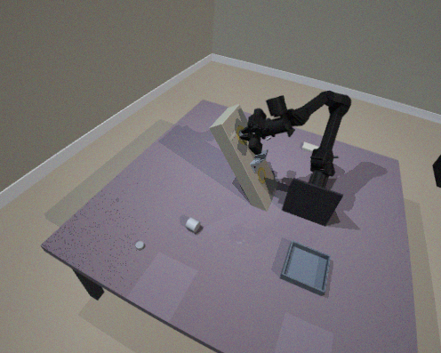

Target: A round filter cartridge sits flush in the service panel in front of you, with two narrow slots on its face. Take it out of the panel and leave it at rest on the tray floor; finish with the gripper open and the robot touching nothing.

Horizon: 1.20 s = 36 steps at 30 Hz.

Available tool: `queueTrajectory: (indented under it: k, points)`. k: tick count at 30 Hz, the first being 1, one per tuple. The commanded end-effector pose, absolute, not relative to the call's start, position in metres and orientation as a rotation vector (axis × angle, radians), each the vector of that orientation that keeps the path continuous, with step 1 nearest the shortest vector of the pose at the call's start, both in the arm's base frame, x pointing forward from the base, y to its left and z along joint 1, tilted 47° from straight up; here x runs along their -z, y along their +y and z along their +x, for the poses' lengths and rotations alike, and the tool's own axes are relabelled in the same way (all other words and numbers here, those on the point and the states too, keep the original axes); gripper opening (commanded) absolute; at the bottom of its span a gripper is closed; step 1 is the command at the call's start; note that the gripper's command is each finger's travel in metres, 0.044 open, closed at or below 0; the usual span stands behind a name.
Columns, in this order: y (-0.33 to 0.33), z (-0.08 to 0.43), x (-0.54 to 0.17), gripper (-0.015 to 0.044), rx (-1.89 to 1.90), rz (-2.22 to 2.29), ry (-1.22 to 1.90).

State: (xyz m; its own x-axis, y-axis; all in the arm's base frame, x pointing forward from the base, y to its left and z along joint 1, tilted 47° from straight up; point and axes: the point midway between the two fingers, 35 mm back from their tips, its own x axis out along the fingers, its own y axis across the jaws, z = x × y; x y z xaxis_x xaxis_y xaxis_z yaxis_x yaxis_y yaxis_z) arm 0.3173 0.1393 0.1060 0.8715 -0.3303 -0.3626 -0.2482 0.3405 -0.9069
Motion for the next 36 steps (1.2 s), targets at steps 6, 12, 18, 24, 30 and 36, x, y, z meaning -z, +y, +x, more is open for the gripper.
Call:
queueTrajectory:
  k: [6, 12, 18, 24, 30, 36]
  points:
    - [0.135, 0.323, -0.103, 0.0, 0.063, -1.217, 0.558]
    - [0.135, 0.323, -0.103, 0.0, 0.063, -1.217, 0.558]
    - [0.135, 0.323, -0.103, 0.0, 0.063, -1.217, 0.558]
    - [0.148, 0.303, -0.109, 0.0, 0.052, -1.226, 0.561]
    - [0.156, 0.283, -0.116, 0.0, 0.051, -1.218, 0.572]
    - [0.161, 0.262, -0.127, 0.0, 0.057, -1.217, 0.568]
